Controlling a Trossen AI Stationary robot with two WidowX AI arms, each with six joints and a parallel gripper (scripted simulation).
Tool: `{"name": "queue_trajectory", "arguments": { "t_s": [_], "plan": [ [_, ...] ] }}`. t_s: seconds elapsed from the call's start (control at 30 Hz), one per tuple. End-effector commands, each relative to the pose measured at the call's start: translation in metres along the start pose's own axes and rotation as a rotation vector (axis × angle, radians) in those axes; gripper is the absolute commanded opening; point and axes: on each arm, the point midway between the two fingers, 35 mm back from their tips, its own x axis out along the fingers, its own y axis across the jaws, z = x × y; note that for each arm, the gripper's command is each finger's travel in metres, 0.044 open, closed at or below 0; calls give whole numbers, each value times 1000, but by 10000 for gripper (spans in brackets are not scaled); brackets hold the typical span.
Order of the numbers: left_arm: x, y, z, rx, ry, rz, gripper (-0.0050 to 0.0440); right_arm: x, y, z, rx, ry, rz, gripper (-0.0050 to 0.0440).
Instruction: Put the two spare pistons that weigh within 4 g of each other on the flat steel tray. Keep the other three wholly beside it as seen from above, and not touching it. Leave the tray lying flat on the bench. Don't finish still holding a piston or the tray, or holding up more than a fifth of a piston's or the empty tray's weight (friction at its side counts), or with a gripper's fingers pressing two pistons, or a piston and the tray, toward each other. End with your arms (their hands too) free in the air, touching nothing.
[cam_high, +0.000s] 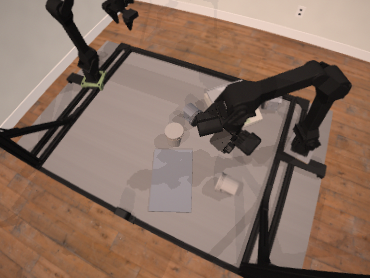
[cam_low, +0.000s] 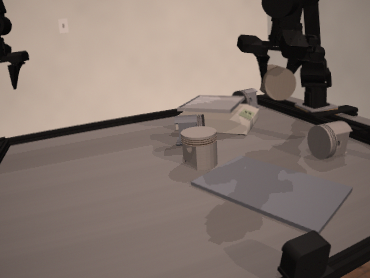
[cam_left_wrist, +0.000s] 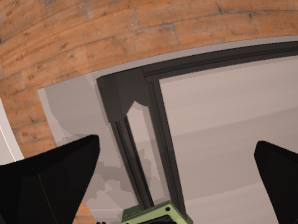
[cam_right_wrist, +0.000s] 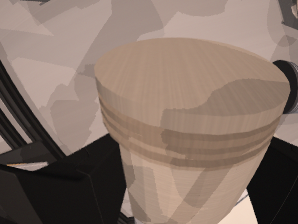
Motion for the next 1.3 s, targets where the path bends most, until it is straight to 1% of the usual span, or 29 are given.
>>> {"name": "queue_trajectory", "arguments": {
  "t_s": [0.0, 0.47, 0.53, 1.27],
  "plan": [
    [0, 0, 0, 1, 1, -3, 440, 4, -1, -1, 0, 1, -8, 158],
    [0, 0, 0, 1, 1, -3, 440, 27, 1, 2, 0, 1, -8, 158],
    [0, 0, 0, 1, 1, -3, 440, 27, 1, 2, 0, 1, -8, 158],
    [0, 0, 0, 1, 1, -3, 440, 61, 3, 5, 0, 1, -8, 158]
  ]
}}
